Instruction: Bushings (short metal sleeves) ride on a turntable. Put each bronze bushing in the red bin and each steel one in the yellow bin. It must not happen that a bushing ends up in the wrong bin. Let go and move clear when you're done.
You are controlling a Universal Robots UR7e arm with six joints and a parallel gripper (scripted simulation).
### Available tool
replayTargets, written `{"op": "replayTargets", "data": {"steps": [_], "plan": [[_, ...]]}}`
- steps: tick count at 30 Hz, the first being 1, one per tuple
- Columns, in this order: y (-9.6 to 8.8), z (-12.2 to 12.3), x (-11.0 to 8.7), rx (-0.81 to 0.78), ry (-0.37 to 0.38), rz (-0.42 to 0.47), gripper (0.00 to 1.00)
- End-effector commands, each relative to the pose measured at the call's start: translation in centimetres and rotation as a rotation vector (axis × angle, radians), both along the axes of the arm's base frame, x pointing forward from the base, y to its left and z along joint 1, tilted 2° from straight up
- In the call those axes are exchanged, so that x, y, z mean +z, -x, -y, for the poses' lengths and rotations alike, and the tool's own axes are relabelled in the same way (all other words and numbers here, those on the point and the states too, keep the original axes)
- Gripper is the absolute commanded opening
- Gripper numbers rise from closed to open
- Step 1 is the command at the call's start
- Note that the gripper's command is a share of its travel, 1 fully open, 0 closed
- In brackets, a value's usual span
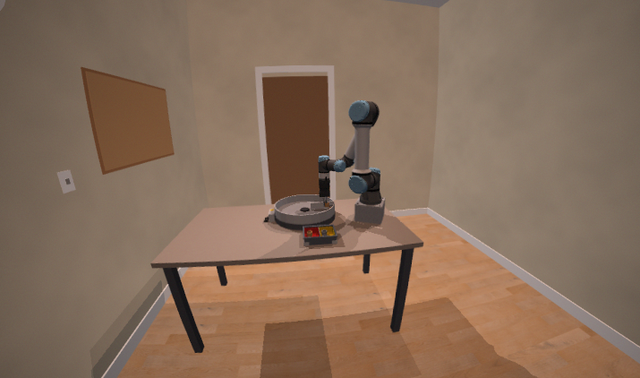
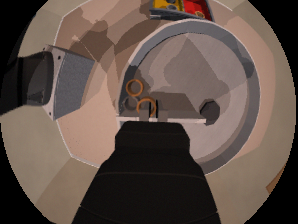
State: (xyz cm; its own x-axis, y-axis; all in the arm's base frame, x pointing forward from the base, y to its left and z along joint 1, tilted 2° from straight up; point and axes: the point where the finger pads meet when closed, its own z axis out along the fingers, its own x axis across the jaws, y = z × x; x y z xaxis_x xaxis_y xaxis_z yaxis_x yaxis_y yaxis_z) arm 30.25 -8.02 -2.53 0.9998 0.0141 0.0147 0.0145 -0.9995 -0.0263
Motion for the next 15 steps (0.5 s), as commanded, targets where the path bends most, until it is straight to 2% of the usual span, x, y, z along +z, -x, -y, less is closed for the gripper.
{"op": "replayTargets", "data": {"steps": [1, 15], "plan": [[-0.03, 0.03, 0.11, 0.000, 0.001, 0.001, 0.00], [-0.02, 0.04, 0.46, 0.000, 0.001, 0.001, 0.00]]}}
